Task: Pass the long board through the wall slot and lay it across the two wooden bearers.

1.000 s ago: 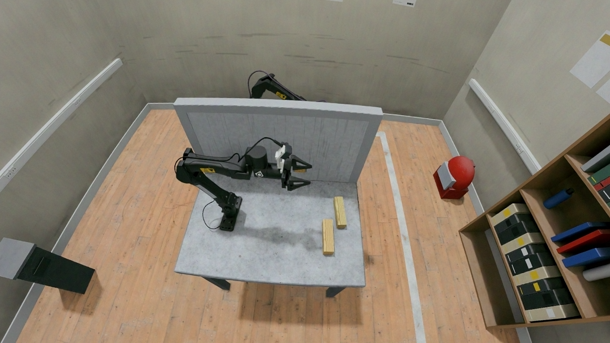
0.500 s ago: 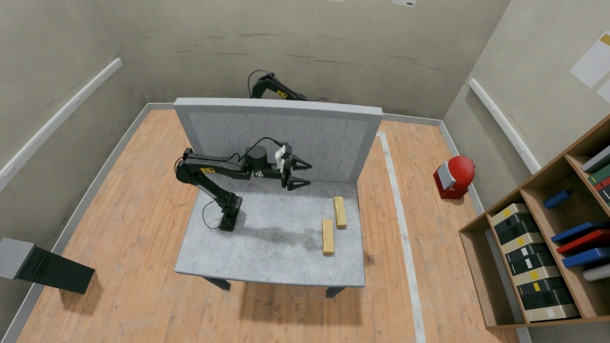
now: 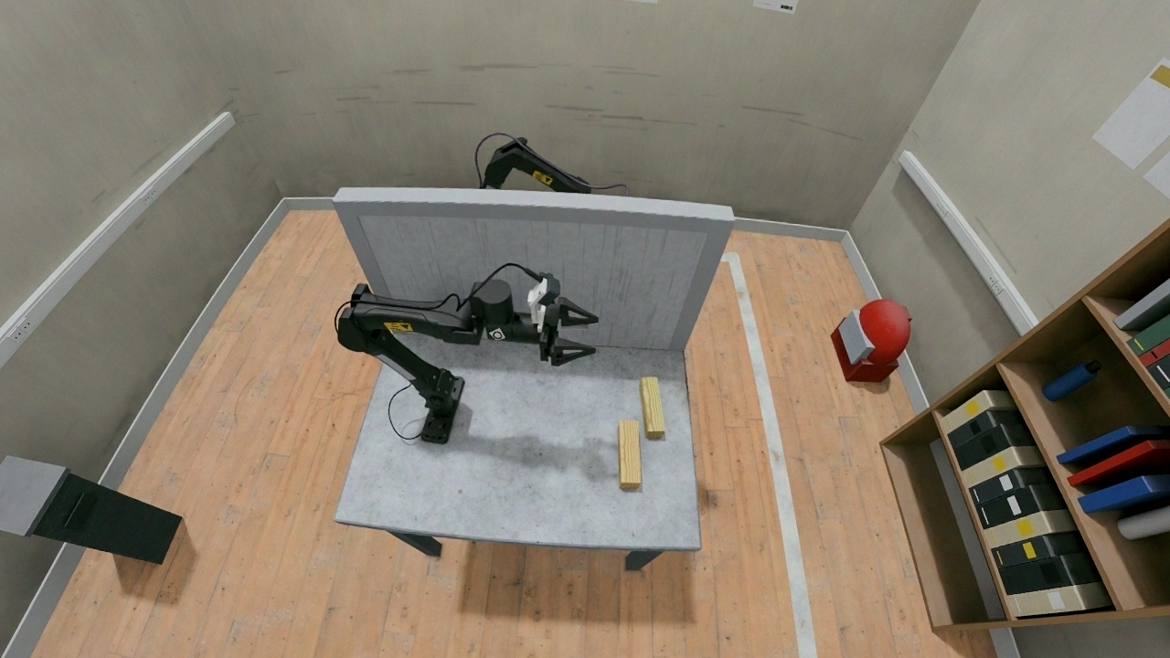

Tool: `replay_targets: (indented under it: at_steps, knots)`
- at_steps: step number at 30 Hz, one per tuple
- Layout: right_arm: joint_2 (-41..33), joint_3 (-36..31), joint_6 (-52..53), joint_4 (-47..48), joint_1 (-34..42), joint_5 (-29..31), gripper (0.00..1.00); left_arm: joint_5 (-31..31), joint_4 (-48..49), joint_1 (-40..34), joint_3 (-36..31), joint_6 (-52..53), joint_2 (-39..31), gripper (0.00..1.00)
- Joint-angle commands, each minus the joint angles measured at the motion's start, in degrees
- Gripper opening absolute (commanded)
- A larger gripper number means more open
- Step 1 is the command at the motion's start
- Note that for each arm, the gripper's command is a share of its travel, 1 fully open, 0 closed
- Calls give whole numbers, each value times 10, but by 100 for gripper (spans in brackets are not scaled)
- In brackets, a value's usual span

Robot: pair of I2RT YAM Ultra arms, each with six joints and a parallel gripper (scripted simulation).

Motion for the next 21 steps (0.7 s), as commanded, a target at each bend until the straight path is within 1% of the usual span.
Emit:
replay_targets:
  at_steps: [1,3,7,10,12,15,17,21]
  knots:
    - [-4,10,-1,3,2,-7,75,55,-20,18,33,27,-27,0]
    - [-4,10,-1,3,2,-7,75,56,-25,24,32,32,-3,0]
    - [-4,10,-1,3,2,-7,75,57,-39,35,37,49,-8,0]
    - [-4,10,-1,3,2,-7,75,57,-35,33,39,43,-13,0]
    - [-4,10,-1,3,2,-7,75,59,-49,40,41,60,4,0]
    - [-4,10,-1,3,2,-7,75,59,-60,48,46,73,-8,0]
    - [-4,10,-1,3,2,-7,75,59,-66,55,47,80,3,0]
    - [-4,10,-1,3,2,-7,75,58,-80,66,52,95,1,0]
